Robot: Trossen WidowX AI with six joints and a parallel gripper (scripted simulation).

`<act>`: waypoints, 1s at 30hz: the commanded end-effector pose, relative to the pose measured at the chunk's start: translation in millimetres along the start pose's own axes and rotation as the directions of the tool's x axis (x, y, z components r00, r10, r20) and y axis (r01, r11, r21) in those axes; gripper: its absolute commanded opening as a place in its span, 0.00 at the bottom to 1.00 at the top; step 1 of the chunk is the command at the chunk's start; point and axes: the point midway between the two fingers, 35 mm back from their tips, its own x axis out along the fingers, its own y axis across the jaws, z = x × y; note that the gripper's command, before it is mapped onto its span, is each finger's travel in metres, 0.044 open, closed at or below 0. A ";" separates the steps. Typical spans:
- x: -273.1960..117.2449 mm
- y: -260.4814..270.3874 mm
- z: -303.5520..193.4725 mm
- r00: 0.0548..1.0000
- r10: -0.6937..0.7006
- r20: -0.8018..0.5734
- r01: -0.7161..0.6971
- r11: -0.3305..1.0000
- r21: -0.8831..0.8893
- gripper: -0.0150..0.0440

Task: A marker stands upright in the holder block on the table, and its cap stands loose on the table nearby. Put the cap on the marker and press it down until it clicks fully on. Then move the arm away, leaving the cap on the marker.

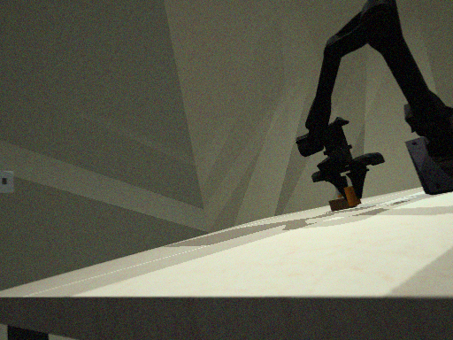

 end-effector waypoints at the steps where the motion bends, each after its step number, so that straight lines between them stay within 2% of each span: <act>1: -9.1 -2.6 0.5 1.000 -0.008 -0.004 0.008 1.000 -0.008 0.25; 21: -50.8 -1.0 0.0 1.000 -0.006 -0.002 0.006 1.000 -0.009 0.25; 30: -61.8 -21.1 -9.3 1.000 -0.010 -0.007 0.010 1.000 -0.008 0.25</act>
